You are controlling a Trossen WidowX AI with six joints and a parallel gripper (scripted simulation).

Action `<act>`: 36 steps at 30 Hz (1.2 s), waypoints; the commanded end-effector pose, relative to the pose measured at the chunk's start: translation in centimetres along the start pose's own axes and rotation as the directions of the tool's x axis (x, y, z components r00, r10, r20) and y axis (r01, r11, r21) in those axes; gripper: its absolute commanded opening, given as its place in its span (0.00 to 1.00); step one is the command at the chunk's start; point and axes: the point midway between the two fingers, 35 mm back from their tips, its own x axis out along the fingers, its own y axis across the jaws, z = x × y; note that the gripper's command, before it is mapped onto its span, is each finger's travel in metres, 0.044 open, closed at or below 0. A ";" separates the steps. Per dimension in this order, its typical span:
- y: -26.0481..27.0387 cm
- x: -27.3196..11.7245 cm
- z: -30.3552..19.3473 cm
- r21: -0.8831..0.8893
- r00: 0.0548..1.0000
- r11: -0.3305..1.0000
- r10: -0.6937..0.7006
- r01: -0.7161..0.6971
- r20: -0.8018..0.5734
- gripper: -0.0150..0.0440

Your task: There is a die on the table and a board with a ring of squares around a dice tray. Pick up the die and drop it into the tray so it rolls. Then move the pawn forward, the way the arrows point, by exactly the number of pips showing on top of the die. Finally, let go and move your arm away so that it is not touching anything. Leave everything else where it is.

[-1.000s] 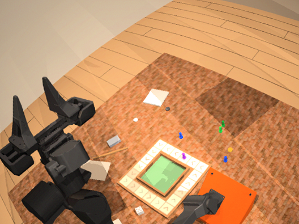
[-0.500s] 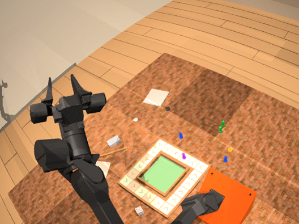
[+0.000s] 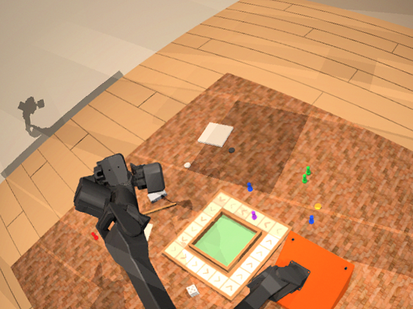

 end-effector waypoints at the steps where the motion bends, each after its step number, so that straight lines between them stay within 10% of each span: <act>1: -1.9 1.8 -7.4 -0.084 0.963 0.996 -0.054 0.033 -0.266 0.72; 19: -10.0 -6.3 -31.4 -0.257 0.284 0.963 -0.227 -0.076 -0.932 0.72; 36: -9.8 -6.4 -33.2 -0.256 0.275 0.964 -0.226 -0.078 -0.934 0.72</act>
